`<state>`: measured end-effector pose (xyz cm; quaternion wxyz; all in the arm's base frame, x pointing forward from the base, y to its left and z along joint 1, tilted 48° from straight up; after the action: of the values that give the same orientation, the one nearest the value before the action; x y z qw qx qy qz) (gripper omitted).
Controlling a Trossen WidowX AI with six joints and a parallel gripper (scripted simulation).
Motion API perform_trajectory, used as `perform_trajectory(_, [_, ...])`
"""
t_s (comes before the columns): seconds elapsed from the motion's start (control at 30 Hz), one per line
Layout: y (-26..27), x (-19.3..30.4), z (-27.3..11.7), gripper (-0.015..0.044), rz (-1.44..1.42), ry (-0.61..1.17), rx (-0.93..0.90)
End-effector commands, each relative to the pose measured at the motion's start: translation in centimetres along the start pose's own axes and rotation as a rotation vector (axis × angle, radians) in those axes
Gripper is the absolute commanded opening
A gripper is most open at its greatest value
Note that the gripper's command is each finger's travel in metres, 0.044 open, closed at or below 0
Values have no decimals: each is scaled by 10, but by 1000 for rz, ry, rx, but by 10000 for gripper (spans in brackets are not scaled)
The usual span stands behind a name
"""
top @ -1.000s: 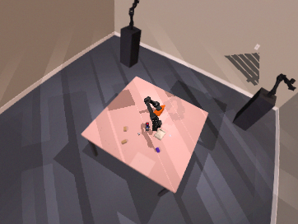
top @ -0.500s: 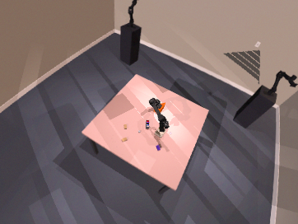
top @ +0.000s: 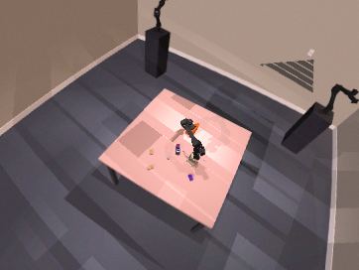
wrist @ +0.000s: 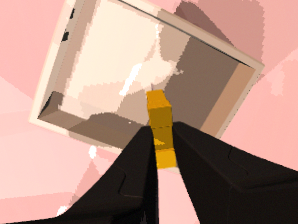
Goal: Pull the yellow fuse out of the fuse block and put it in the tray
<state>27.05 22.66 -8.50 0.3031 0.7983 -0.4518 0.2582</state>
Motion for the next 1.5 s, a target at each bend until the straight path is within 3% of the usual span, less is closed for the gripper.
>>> perform_trajectory(0.0, [1, -1, 7, 0, -9, 6, -2])
perform_trajectory(0.53, [2, 0, 30, 0, -8, 7, -3])
perform_trajectory(0.97, [1, 0, 24, 330, -1, 0, -4])
perform_trajectory(1.1, [2, -1, -10, 330, -9, 5, -3])
perform_trajectory(1.47, [3, 0, -7, 330, -15, 13, -4])
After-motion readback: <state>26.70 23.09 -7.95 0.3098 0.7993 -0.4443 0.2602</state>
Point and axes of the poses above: the point midway between the two fingers, 35 mm back from their tips, its own z axis out along the fingers, its own y axis across the jaws, x = y × z, the point moved 3 cm from there along -z, back along the fingers, and after that the axes turned 7 degrees about z, right-handed, at the moved point
